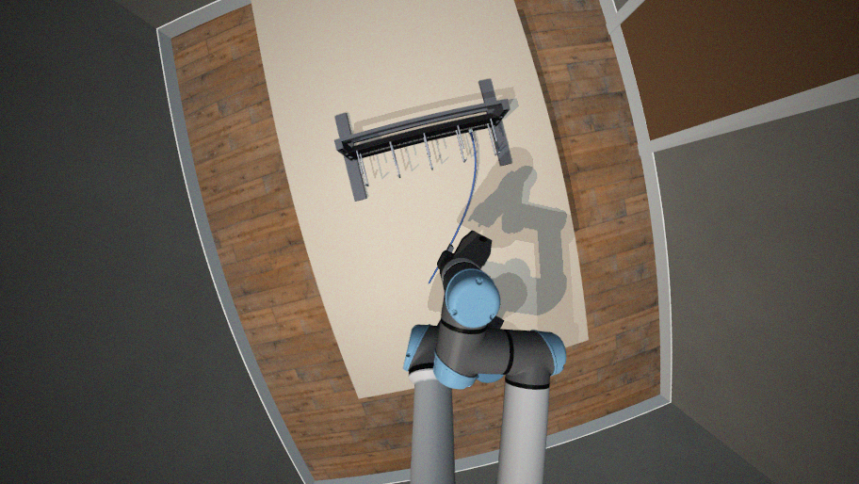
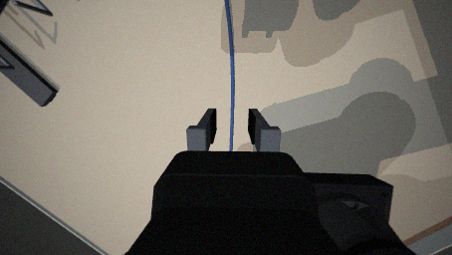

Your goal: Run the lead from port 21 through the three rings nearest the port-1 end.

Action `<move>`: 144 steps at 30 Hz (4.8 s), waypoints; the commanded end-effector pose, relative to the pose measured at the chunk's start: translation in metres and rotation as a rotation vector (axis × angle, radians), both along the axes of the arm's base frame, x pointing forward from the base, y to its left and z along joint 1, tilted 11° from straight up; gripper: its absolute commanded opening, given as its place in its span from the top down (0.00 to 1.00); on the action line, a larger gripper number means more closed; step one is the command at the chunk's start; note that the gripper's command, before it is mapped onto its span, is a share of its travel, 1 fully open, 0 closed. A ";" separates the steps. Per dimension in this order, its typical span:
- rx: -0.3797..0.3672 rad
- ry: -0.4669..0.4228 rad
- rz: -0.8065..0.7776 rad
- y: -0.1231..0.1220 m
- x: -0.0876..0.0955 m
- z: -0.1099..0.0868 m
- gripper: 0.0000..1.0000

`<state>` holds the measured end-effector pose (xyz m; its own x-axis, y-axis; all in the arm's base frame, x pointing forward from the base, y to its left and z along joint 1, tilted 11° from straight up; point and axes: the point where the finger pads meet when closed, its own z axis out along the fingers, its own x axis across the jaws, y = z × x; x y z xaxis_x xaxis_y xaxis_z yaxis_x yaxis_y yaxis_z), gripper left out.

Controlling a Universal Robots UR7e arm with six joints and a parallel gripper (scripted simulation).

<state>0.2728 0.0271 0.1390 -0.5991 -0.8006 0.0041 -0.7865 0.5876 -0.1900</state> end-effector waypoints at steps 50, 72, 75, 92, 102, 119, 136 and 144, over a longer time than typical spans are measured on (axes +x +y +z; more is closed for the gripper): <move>0.000 -0.001 0.000 -0.015 0.018 -0.118 0.33; 0.000 -0.001 0.000 -0.018 0.020 -0.135 0.33; 0.000 -0.001 0.000 -0.018 0.020 -0.135 0.33; 0.000 -0.001 0.000 -0.018 0.020 -0.135 0.33; 0.000 -0.001 0.000 -0.018 0.020 -0.135 0.33; 0.000 -0.001 0.000 -0.018 0.020 -0.135 0.33; 0.000 -0.001 0.000 -0.018 0.021 -0.138 0.33; 0.000 -0.001 0.000 -0.019 0.021 -0.141 0.33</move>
